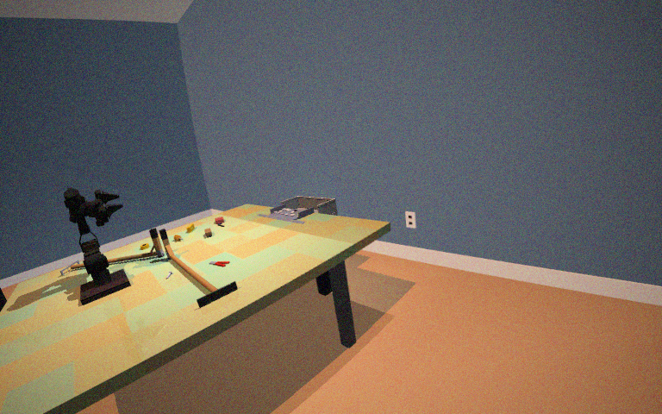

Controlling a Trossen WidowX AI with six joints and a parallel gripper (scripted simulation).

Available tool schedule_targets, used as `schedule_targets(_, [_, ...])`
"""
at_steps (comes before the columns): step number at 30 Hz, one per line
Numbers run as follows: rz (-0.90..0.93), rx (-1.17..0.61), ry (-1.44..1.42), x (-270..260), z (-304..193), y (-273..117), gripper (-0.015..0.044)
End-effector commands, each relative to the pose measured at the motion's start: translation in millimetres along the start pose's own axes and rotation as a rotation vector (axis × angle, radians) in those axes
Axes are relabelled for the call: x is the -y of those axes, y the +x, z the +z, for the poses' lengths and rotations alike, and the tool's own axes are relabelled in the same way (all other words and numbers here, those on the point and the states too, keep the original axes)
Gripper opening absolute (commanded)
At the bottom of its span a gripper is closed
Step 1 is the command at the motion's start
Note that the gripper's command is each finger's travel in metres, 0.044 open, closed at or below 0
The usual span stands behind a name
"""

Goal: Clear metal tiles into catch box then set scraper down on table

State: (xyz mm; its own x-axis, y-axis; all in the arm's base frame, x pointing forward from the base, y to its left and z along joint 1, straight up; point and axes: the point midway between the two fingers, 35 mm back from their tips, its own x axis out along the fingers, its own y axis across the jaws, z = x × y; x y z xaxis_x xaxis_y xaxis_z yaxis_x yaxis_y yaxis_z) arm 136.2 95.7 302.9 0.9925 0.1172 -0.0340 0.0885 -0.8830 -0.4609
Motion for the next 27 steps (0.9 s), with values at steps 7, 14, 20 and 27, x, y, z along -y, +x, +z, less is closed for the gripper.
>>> schedule_targets(7, [0.0, 0.0, 0.0, 9, -13, -1, 0.044])
schedule_targets(14, [0.0, 0.0, 0.0, 20, -30, -2, 0.044])
schedule_targets(20, [0.0, 0.0, 0.001, 28, -45, -2, 0.044])
schedule_targets(27, [0.0, 0.0, 0.001, 37, -62, -3, 0.044])
